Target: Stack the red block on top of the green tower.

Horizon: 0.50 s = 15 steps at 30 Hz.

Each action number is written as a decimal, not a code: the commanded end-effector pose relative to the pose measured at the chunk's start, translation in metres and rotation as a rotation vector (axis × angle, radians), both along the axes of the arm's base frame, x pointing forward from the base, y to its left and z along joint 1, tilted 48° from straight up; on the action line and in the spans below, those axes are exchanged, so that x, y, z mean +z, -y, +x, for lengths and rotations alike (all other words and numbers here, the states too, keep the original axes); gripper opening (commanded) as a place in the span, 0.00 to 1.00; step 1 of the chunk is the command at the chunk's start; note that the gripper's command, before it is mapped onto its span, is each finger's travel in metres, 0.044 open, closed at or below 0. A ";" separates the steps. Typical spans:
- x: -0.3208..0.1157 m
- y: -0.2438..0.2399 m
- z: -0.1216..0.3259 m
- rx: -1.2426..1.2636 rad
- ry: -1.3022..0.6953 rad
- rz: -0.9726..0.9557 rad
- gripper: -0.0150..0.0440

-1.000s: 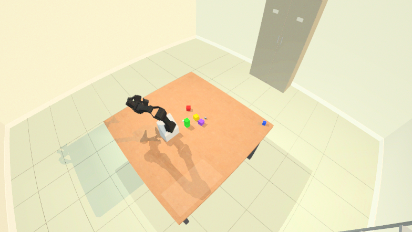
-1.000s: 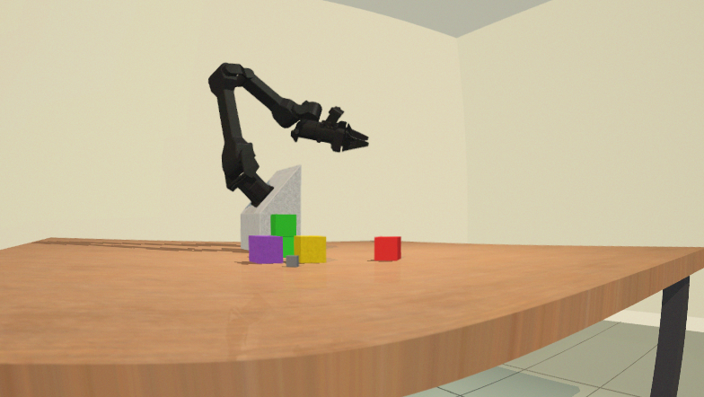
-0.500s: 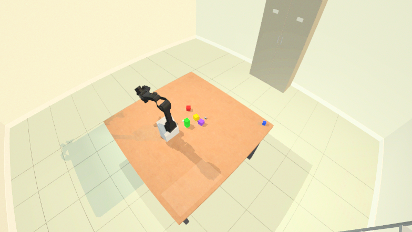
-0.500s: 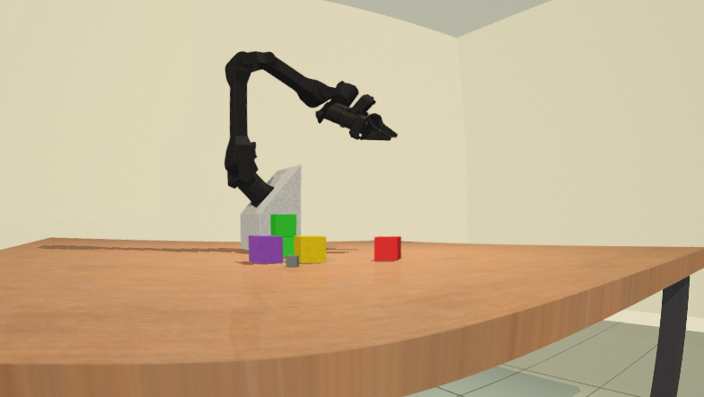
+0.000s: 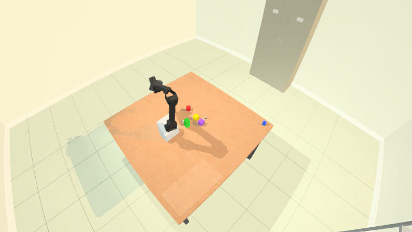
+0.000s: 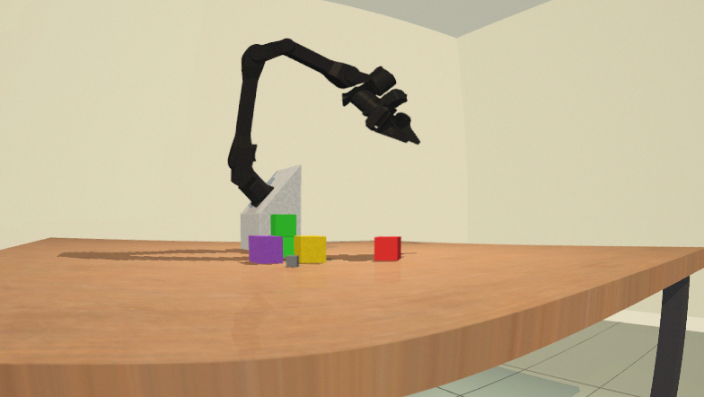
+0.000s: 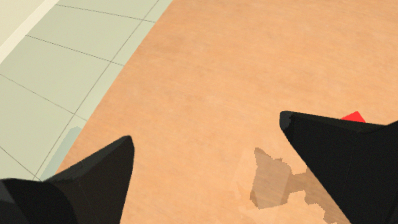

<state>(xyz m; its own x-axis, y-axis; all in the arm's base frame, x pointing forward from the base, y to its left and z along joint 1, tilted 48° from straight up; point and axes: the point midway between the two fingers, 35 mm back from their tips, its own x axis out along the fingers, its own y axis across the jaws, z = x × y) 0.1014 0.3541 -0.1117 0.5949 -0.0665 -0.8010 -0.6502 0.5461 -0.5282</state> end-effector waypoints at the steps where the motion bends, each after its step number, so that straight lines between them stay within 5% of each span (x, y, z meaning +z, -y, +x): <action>1: 0.001 0.012 0.039 -0.048 0.003 -0.089 1.00; 15: 0.011 0.061 0.132 -0.164 -0.061 -0.322 1.00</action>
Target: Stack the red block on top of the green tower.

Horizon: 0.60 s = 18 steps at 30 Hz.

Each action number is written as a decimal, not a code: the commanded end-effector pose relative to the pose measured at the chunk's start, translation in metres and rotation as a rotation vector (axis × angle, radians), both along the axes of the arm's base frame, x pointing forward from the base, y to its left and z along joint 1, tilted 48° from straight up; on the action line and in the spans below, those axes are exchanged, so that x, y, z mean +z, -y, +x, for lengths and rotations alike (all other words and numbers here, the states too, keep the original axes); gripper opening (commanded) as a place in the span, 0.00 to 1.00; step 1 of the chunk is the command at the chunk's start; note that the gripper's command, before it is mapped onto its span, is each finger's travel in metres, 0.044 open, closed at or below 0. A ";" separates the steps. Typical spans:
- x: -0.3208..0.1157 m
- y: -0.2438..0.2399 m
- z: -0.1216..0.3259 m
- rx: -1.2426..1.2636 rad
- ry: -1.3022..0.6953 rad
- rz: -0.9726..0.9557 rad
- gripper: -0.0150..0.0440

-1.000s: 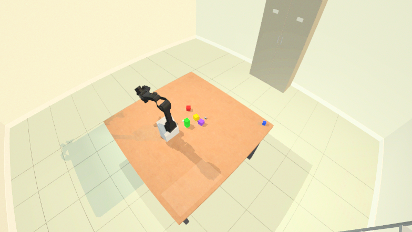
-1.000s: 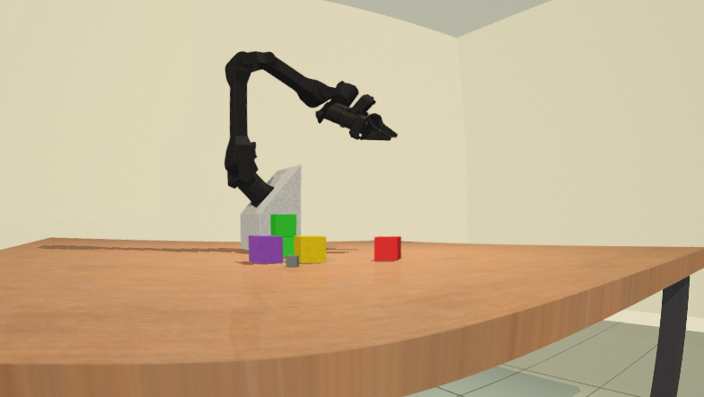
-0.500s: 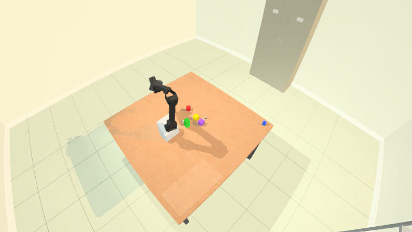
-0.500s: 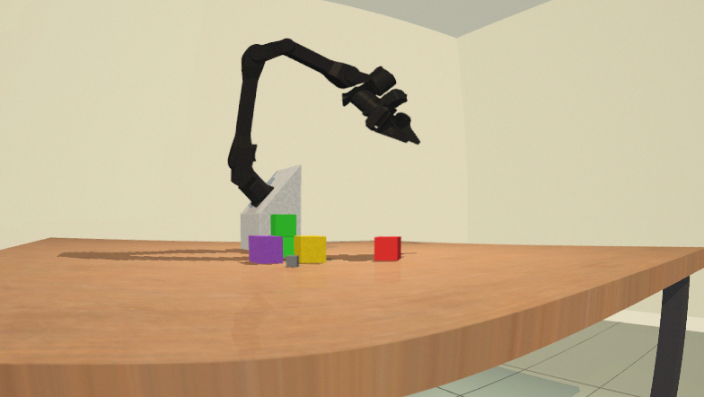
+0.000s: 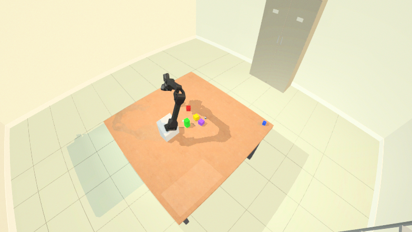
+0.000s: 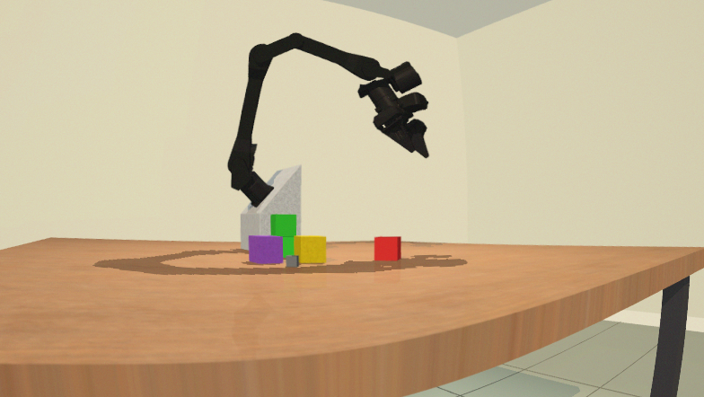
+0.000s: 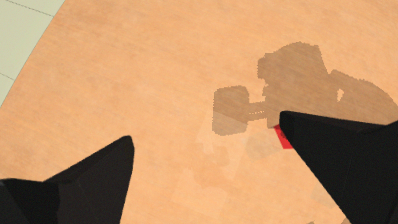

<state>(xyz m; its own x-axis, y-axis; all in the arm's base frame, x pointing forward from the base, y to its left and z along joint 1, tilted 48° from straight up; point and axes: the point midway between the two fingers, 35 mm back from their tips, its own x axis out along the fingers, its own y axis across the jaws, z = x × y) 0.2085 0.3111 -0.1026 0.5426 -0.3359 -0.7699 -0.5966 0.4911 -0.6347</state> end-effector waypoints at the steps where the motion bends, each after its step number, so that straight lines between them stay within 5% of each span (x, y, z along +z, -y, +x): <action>1: 0.003 0.024 0.032 -0.038 -0.046 -0.103 1.00; 18: 0.035 0.146 0.117 -0.170 -0.381 -0.425 1.00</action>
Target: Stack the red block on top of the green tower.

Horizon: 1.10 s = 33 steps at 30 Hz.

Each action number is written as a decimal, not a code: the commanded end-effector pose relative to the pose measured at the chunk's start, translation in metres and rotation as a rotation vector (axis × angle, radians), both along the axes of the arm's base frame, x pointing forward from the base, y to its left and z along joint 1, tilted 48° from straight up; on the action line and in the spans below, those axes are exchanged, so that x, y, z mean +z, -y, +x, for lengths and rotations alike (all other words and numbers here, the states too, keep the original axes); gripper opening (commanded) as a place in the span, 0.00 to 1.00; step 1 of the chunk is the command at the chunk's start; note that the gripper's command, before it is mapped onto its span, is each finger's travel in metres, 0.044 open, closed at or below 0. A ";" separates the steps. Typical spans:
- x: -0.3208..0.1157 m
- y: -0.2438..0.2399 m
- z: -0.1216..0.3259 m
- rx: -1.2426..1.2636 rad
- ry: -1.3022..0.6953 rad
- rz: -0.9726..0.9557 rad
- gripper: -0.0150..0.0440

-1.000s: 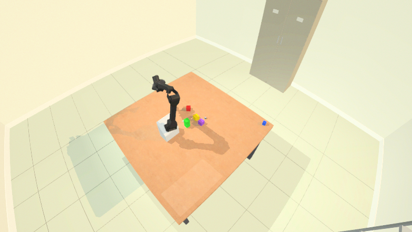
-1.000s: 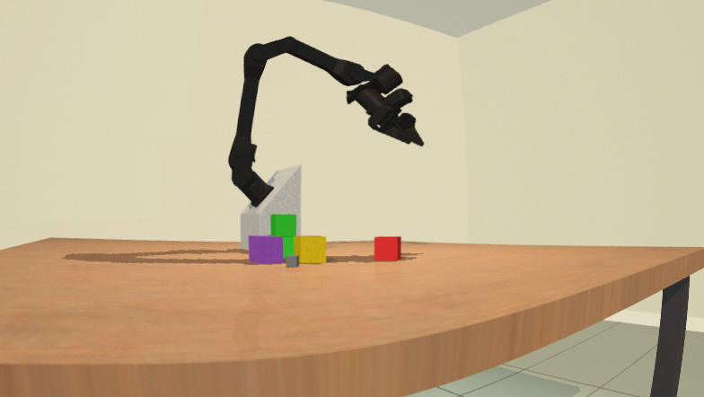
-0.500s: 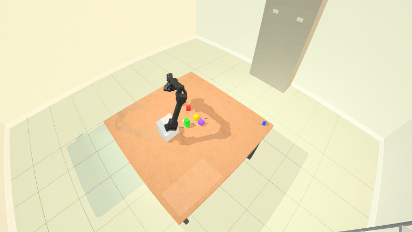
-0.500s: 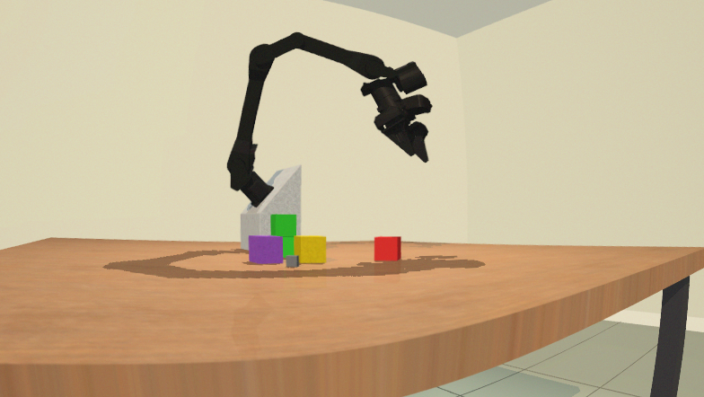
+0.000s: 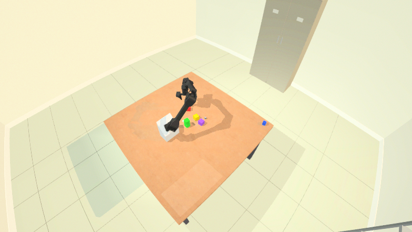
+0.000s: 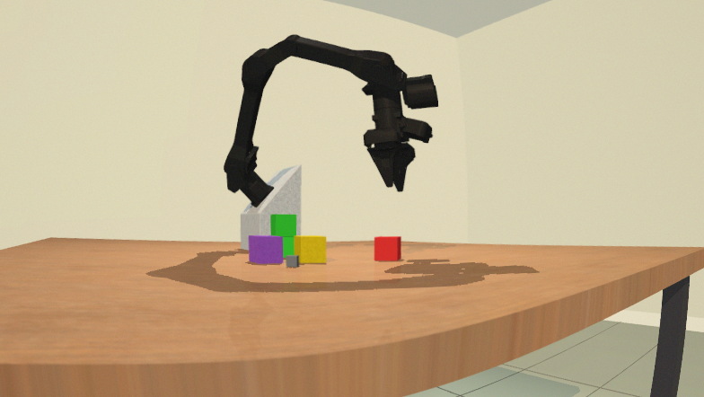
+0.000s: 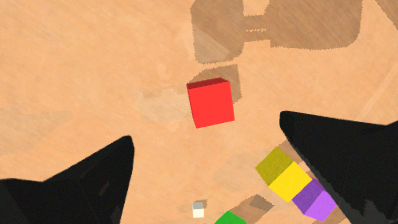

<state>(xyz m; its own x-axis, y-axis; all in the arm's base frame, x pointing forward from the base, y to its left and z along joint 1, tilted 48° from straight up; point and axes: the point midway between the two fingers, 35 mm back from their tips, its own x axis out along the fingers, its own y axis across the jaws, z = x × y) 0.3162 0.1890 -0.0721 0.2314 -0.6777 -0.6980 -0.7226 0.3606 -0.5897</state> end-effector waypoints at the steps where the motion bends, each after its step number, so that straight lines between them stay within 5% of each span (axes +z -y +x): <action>1: 0.005 0.025 0.010 -0.024 -0.076 -0.051 1.00; 33: -0.043 0.075 0.024 -0.024 -0.075 -0.054 1.00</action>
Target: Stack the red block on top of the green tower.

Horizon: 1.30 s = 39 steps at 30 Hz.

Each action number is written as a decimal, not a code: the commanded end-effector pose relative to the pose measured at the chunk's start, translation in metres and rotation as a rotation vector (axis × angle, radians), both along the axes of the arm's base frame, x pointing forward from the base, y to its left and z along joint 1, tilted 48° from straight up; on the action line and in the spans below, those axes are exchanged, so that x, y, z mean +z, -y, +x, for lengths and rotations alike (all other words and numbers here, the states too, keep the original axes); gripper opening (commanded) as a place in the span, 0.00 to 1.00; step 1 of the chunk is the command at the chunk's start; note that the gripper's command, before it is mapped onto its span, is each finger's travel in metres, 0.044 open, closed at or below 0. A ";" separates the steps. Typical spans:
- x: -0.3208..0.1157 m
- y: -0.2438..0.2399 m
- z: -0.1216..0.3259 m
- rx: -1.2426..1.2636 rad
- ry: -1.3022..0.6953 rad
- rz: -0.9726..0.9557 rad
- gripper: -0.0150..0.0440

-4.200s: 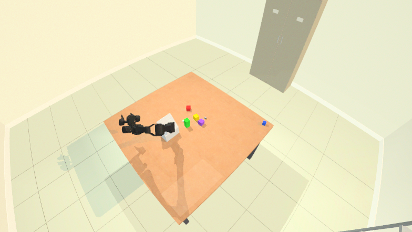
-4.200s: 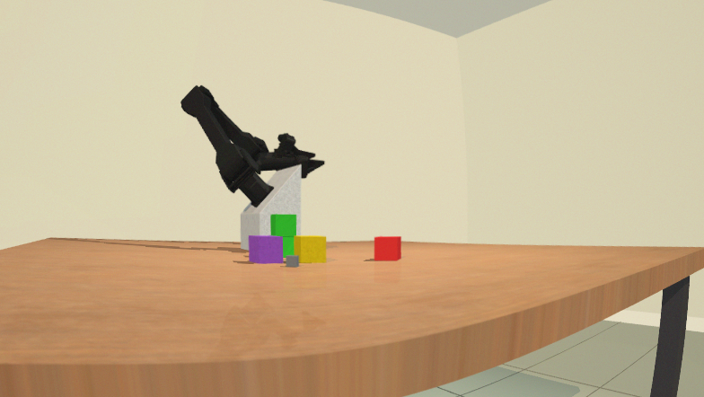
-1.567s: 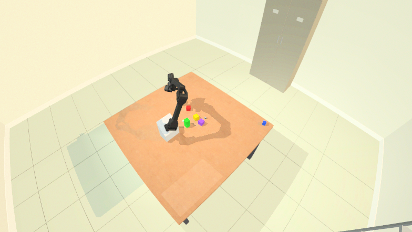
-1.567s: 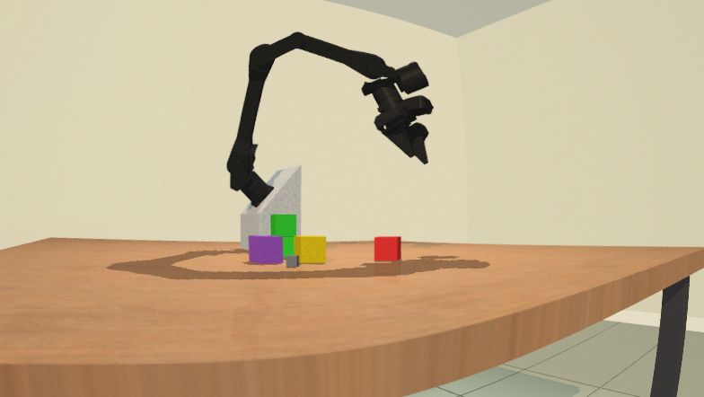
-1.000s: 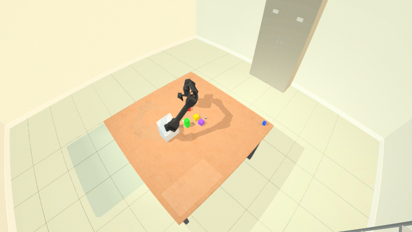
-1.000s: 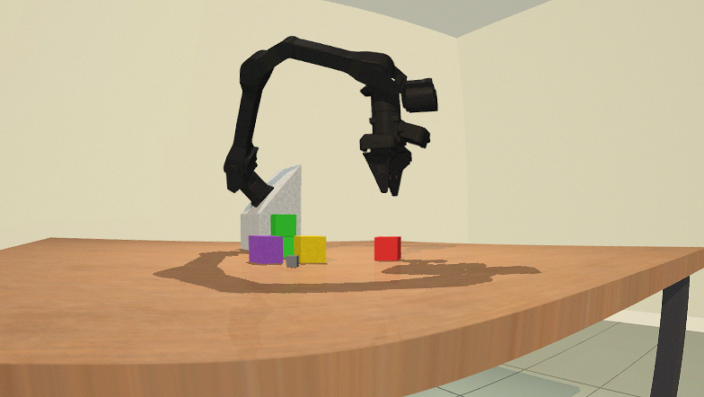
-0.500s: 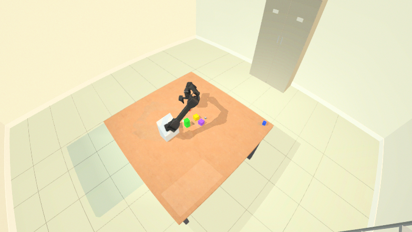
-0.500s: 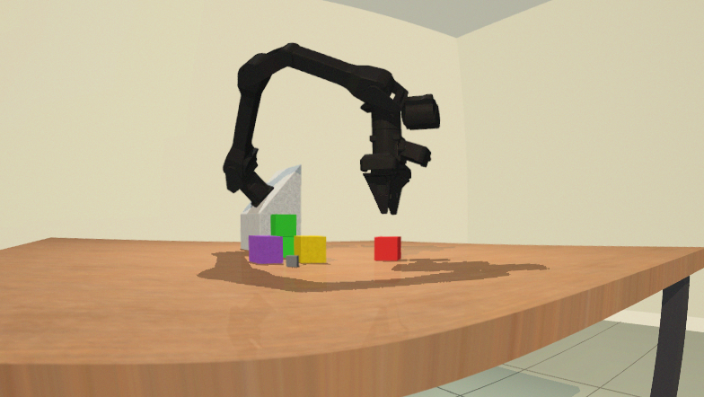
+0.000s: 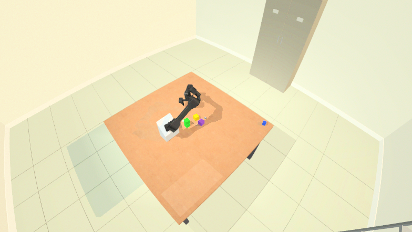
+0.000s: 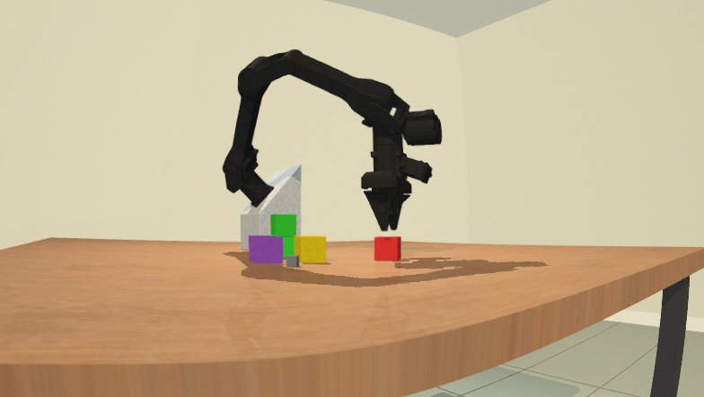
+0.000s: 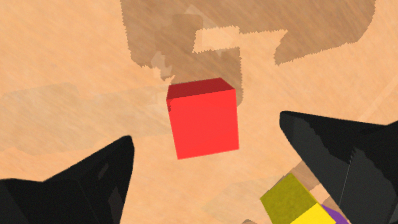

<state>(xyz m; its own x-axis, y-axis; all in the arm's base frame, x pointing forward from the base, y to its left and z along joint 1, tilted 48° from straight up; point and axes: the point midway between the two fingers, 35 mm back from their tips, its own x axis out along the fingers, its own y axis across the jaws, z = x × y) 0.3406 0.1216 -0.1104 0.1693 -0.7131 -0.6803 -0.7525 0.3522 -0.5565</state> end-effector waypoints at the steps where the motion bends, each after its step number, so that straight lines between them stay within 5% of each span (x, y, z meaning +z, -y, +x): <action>1: -0.006 0.008 0.000 0.000 -0.008 -0.009 1.00; 39: -0.030 0.036 0.006 -0.001 -0.008 -0.012 1.00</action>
<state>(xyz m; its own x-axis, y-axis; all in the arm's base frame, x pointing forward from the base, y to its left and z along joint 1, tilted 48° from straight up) 0.3463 0.0872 -0.1407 0.1628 -0.7189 -0.6758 -0.7541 0.3510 -0.5551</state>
